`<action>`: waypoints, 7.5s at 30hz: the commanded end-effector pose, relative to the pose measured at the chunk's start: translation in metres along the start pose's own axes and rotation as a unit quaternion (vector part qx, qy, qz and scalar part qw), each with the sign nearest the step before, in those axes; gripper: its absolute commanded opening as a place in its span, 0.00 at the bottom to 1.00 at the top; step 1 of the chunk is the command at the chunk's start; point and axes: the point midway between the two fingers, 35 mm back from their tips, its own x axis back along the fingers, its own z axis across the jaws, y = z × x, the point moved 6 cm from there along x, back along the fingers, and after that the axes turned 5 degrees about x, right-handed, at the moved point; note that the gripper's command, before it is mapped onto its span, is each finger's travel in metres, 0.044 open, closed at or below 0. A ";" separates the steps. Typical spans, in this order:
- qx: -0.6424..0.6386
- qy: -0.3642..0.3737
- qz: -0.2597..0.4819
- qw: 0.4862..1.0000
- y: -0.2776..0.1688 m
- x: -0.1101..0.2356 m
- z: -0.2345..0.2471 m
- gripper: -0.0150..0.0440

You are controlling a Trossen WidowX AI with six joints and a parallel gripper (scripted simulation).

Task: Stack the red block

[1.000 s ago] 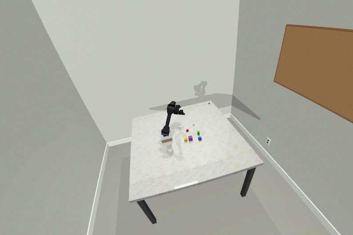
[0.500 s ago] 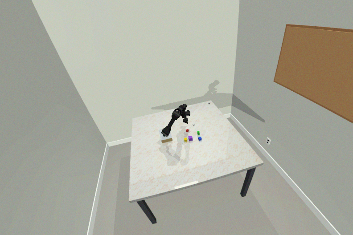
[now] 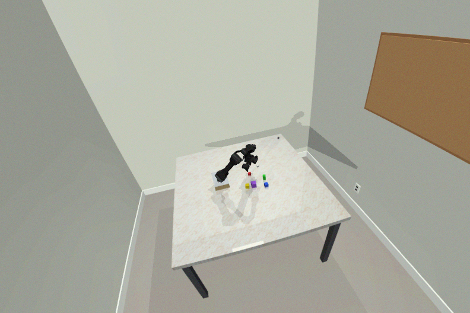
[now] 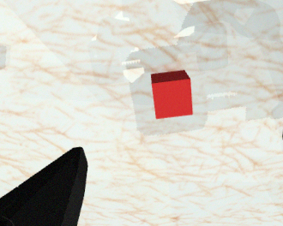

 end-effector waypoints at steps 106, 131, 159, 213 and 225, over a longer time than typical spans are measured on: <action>-0.006 0.001 0.006 1.000 0.011 0.048 0.001 0.25; -0.008 -0.002 0.003 1.000 0.150 0.046 -0.049 0.25; -0.009 -0.003 0.002 1.000 0.146 -0.023 -0.048 0.25; -0.009 -0.002 0.003 1.000 0.146 -0.023 -0.048 1.00; -0.009 -0.002 0.003 1.000 0.146 -0.023 -0.048 1.00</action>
